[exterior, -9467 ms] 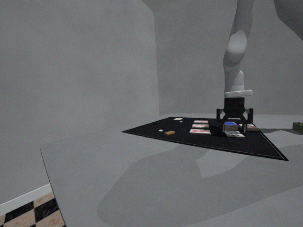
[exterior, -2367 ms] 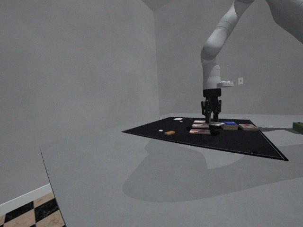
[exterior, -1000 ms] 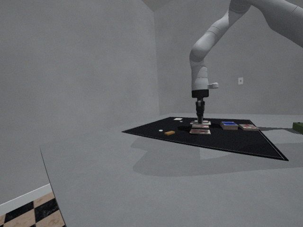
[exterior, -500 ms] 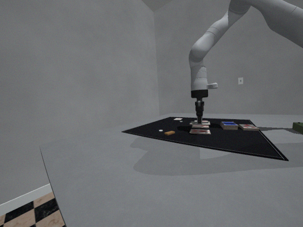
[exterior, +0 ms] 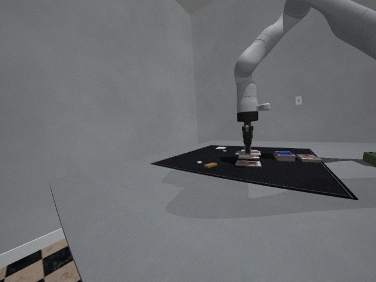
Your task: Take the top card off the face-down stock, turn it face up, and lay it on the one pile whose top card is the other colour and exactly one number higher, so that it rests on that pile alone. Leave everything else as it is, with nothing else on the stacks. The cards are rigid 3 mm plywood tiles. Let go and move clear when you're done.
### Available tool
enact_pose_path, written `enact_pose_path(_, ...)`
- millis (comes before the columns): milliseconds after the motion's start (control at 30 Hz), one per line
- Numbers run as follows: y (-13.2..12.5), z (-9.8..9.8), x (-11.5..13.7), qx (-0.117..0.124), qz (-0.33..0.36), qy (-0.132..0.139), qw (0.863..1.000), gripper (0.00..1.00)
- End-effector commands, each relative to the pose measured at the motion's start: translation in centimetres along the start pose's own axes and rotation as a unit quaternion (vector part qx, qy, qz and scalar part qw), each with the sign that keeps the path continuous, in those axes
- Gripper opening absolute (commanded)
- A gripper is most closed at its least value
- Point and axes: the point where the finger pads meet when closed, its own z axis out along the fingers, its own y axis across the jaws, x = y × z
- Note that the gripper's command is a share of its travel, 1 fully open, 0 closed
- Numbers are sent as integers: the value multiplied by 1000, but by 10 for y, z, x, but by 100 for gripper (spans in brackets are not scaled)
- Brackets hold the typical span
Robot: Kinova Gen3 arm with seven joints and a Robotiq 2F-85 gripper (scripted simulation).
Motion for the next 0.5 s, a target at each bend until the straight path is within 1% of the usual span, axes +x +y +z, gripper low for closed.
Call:
enact_pose_path(0, 0, -1, -1, 0, 0, -1, 1000, 72)
enact_pose_path(300, 0, -1, -1, 0, 0, -1, 1000, 72)
enact_pose_path(467, 0, 3, -1, 0, 0, -1, 1000, 72)
